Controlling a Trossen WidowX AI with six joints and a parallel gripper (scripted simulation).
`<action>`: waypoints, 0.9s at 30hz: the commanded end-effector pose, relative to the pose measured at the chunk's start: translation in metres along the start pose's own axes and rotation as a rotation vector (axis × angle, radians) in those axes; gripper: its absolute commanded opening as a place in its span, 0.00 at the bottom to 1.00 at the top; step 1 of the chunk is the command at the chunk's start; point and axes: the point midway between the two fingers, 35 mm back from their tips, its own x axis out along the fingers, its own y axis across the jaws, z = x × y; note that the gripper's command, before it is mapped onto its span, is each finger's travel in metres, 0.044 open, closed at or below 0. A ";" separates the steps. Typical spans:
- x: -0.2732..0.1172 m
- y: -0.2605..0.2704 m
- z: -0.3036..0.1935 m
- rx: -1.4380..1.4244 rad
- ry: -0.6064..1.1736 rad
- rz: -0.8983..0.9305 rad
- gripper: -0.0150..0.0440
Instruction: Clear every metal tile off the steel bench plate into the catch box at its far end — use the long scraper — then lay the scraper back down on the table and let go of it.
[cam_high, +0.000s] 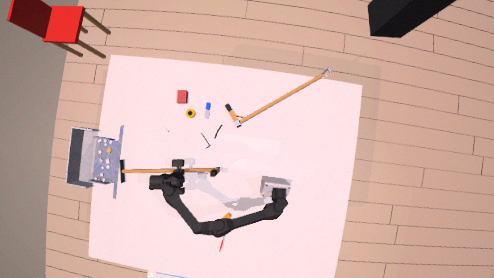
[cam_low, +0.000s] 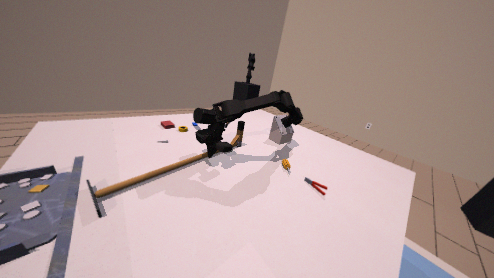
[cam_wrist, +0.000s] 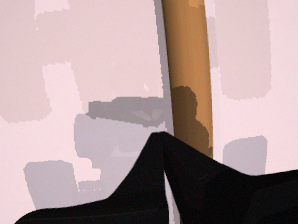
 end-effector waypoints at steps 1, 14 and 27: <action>-0.012 0.000 0.005 -0.005 -0.005 -0.002 0.25; -0.060 -0.001 0.018 -0.016 -0.018 -0.010 0.25; -0.097 0.000 0.023 -0.030 -0.023 -0.008 0.25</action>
